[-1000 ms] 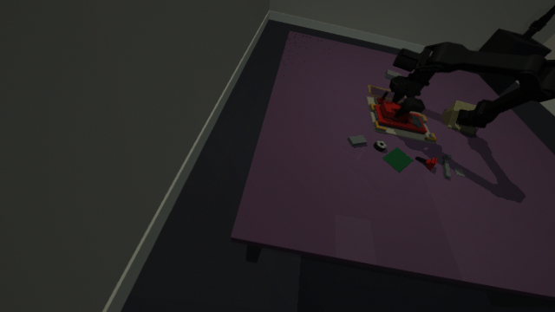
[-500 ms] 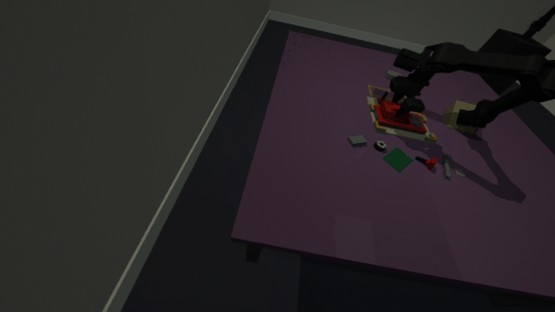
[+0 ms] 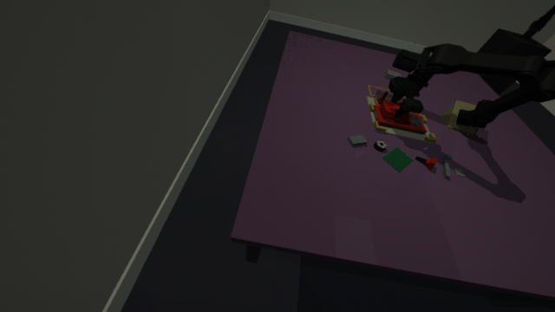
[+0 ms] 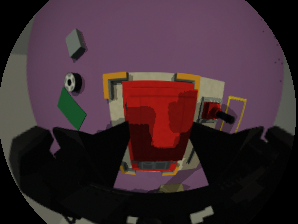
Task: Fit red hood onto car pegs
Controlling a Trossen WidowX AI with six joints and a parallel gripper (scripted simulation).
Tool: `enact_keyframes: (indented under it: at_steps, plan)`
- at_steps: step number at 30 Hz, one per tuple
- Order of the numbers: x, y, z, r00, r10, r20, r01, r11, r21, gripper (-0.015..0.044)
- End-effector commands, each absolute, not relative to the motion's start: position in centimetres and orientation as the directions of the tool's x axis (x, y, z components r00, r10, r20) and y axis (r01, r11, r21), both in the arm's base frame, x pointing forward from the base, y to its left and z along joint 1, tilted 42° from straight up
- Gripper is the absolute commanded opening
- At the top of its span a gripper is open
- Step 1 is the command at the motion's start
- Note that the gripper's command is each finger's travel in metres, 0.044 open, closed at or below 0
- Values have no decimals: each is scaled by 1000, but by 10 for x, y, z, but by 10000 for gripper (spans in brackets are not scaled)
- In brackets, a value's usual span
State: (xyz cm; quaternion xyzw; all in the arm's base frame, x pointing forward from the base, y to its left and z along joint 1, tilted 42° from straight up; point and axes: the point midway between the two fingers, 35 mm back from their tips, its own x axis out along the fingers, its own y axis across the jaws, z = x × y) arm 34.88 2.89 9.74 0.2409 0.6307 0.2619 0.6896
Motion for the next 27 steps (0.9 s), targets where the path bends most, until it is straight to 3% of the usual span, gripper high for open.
enact_keyframes:
  at_steps: [1,27]
  plan:
    - [346,35,92,49,667,-743,-52,745,665,0]
    - [347,37,90,49,668,-742,-56,744,666,0]
